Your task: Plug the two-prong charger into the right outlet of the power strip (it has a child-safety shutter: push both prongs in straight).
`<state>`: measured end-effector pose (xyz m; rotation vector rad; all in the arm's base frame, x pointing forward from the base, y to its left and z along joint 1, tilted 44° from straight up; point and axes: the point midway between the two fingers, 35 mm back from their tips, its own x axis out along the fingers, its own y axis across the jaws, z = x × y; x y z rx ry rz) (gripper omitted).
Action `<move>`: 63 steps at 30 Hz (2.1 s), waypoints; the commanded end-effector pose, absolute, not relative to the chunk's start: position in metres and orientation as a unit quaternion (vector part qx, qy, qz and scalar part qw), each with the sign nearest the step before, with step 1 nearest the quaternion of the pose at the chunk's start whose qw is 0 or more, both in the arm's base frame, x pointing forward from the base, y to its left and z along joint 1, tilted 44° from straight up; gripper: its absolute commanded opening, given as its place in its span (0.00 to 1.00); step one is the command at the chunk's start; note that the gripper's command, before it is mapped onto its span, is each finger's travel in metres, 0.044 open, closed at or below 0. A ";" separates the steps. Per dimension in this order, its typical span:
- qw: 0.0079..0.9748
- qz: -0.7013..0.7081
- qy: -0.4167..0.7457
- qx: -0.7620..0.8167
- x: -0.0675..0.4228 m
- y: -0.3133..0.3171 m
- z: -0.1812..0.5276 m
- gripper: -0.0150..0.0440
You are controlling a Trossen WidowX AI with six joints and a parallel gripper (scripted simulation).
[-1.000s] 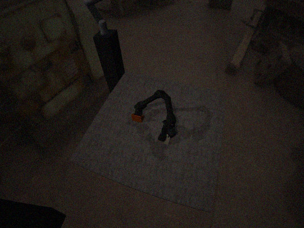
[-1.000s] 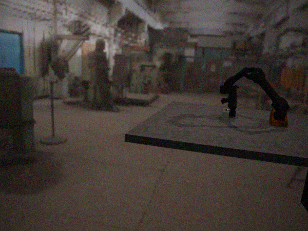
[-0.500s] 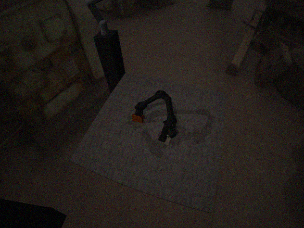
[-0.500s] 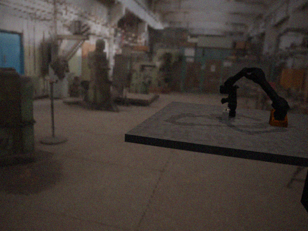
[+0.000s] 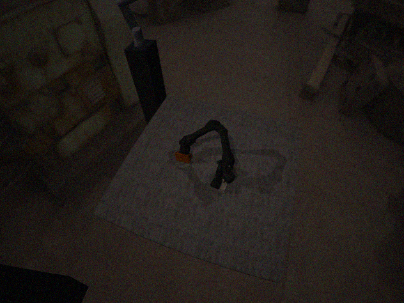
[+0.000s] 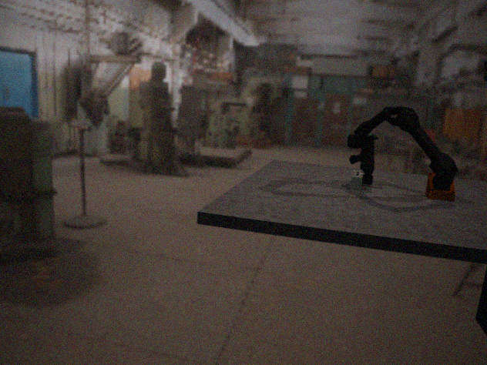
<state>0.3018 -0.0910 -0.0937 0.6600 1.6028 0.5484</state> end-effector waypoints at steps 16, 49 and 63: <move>0.627 0.239 0.685 0.284 0.308 -0.093 -0.092 0.25; 0.627 0.239 0.685 0.284 0.310 -0.096 -0.089 0.25; 0.615 0.240 0.694 0.286 0.303 -0.092 -0.092 0.25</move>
